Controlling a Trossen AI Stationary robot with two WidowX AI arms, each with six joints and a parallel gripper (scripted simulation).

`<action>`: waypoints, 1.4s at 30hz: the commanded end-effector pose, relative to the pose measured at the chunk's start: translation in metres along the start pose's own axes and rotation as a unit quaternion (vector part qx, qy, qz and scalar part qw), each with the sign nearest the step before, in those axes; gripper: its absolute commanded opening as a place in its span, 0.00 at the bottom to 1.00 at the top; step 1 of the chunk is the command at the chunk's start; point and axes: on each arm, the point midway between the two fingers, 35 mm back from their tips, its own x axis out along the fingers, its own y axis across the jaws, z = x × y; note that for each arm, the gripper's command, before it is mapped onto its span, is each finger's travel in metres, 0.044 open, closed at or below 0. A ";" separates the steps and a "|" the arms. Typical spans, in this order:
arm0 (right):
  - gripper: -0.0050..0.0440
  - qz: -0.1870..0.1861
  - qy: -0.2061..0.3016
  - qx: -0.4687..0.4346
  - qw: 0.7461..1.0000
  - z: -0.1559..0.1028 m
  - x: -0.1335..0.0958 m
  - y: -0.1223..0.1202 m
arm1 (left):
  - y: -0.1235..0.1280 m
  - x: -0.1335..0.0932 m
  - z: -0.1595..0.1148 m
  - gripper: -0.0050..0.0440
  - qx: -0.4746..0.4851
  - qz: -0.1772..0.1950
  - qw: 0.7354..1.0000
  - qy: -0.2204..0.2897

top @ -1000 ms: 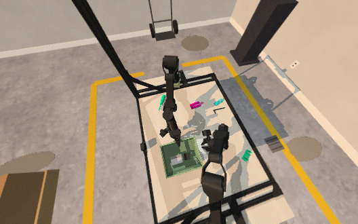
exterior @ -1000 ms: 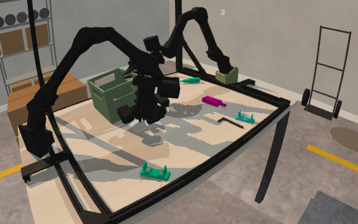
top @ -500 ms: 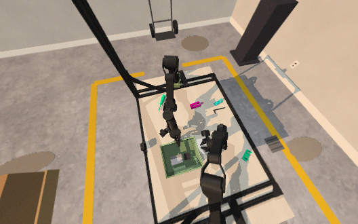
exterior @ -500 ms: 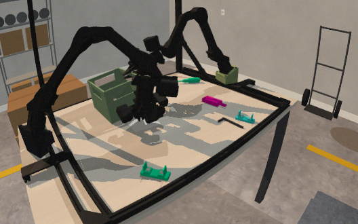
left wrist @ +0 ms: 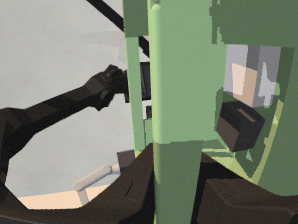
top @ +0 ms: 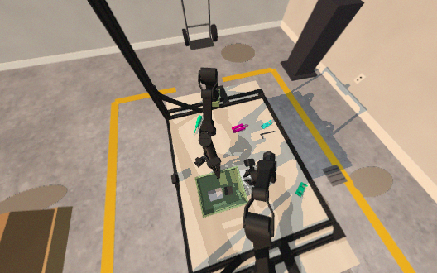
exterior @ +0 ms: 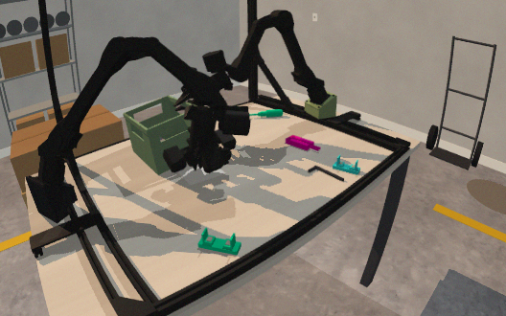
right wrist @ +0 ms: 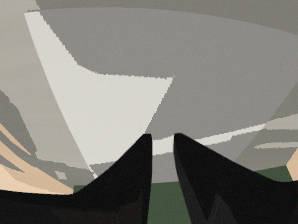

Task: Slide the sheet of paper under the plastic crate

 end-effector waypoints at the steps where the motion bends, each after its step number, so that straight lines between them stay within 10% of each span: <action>1: 0.22 -0.010 0.002 0.000 1.000 -0.004 0.008 -0.004 | 0.032 -0.002 0.001 0.10 -0.011 0.041 0.999 -0.001; 42: 0.22 -0.010 0.002 0.000 1.000 -0.014 0.008 -0.002 | 0.032 -0.002 0.001 0.10 -0.011 0.041 0.999 -0.001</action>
